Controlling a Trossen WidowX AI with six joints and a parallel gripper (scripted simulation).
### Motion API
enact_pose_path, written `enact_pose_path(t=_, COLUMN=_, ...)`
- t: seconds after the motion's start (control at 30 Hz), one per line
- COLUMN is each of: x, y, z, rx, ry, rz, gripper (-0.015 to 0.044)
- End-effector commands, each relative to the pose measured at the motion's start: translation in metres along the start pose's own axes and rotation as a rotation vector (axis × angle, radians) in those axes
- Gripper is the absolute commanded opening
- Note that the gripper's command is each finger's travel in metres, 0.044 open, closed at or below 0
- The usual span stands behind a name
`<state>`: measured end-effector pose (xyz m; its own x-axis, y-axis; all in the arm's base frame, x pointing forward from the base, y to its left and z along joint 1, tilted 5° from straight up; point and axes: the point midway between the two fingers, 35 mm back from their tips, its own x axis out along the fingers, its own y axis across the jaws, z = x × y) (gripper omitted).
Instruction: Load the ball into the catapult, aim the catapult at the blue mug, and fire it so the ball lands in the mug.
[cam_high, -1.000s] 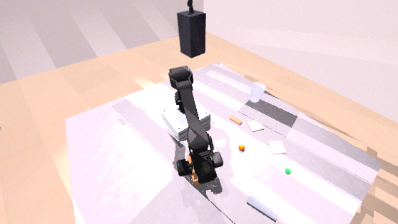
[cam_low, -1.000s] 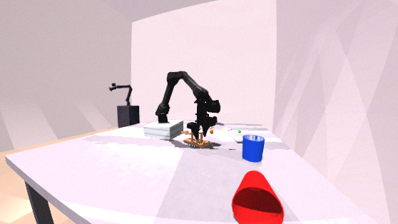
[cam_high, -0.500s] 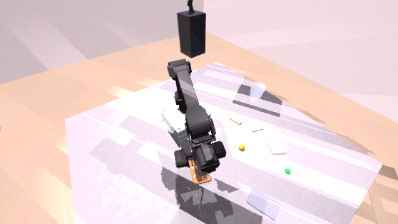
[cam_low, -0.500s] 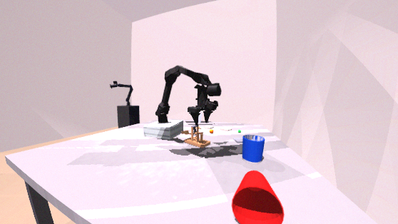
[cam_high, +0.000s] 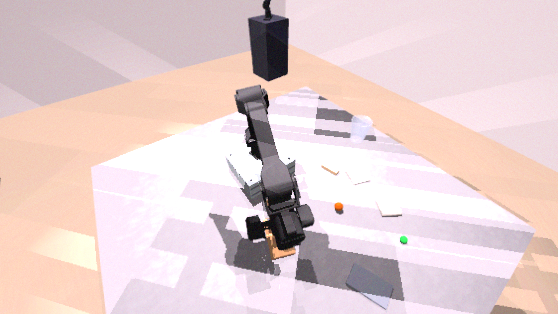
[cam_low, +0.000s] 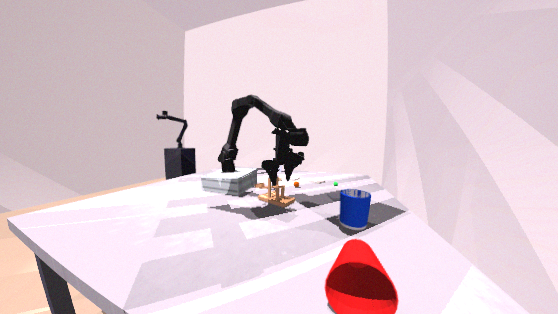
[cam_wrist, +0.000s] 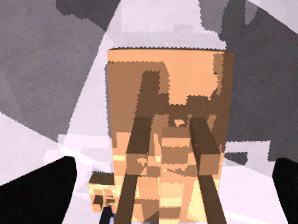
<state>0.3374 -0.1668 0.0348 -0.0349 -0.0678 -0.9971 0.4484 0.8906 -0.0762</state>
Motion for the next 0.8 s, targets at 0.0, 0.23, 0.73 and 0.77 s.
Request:
enact_pose_path(t=0.0, x=0.005, y=0.000, z=0.001, rx=-0.003, ry=-0.006, rz=0.003, gripper=0.0440)
enact_pose_path(t=0.23, x=0.017, y=0.001, z=0.002, rx=-0.003, ry=-0.006, rz=0.003, gripper=0.0440)
enact_pose_path(t=0.73, x=0.041, y=0.001, z=0.001, rx=-0.003, ry=-0.006, rz=0.003, gripper=0.0440)
enact_pose_path(t=0.77, x=0.043, y=0.001, z=0.001, rx=-0.003, ry=-0.006, rz=0.003, gripper=0.0440)
